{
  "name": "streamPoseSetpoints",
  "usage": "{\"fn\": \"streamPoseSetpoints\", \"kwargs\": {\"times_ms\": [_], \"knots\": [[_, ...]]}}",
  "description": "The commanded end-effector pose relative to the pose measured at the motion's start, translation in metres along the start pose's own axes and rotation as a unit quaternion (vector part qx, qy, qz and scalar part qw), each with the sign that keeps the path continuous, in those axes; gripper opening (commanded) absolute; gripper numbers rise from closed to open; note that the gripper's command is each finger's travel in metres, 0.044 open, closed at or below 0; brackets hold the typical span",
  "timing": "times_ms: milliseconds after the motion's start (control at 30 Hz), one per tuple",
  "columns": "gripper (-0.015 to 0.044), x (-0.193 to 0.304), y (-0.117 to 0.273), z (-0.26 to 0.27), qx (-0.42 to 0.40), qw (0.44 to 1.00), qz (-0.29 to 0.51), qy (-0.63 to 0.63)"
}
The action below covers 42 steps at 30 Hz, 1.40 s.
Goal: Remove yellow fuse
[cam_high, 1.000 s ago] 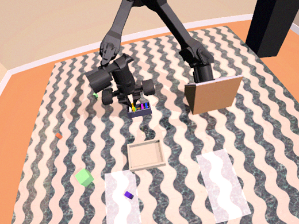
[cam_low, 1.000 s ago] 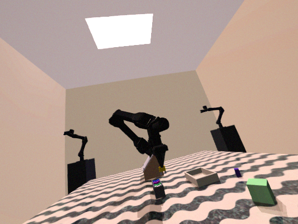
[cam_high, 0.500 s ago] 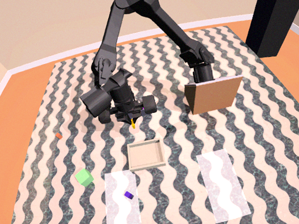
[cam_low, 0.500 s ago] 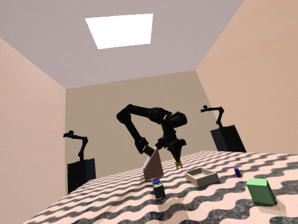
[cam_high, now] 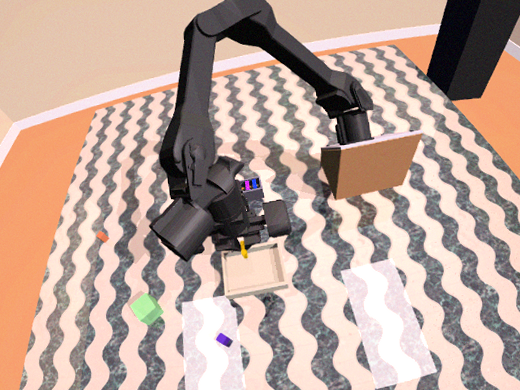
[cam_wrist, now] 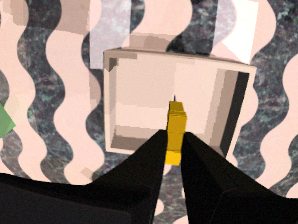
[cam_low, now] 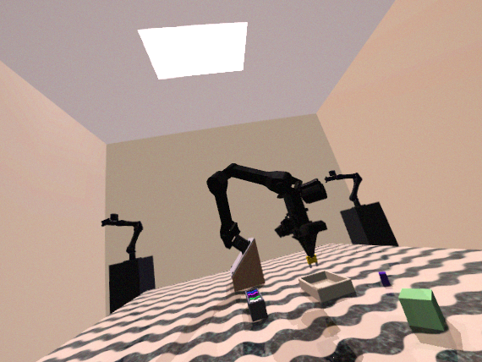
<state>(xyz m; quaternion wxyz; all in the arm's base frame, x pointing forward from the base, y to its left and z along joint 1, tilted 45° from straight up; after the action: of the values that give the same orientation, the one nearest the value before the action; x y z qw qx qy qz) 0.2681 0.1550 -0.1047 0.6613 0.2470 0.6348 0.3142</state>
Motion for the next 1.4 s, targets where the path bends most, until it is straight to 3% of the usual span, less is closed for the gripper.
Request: {"fn": "streamPoseSetpoints", "kwargs": {"times_ms": [0, 1067, 1367], "knots": [[0.0000, 0.014, -0.001, -0.006, 0.001, 1.000, -0.002, -0.003], [0.0000, 0.013, -0.042, -0.006, 0.000, 1.000, -0.003, -0.003], [0.0236, 0.014, -0.038, -0.006, 0.001, 1.000, -0.001, -0.006]]}}
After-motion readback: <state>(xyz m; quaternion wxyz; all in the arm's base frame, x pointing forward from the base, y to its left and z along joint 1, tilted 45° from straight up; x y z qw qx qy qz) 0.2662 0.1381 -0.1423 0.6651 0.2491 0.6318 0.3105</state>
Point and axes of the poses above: the point midway between the two fingers, 35 mm back from their tips, its own y axis back along the fingers, its own z axis across the jaws, x = y × z, the point moved 2 cm from there along y, back along the fingers, and after that the axes turned 4 degrees about -y, right-handed, at the moved point
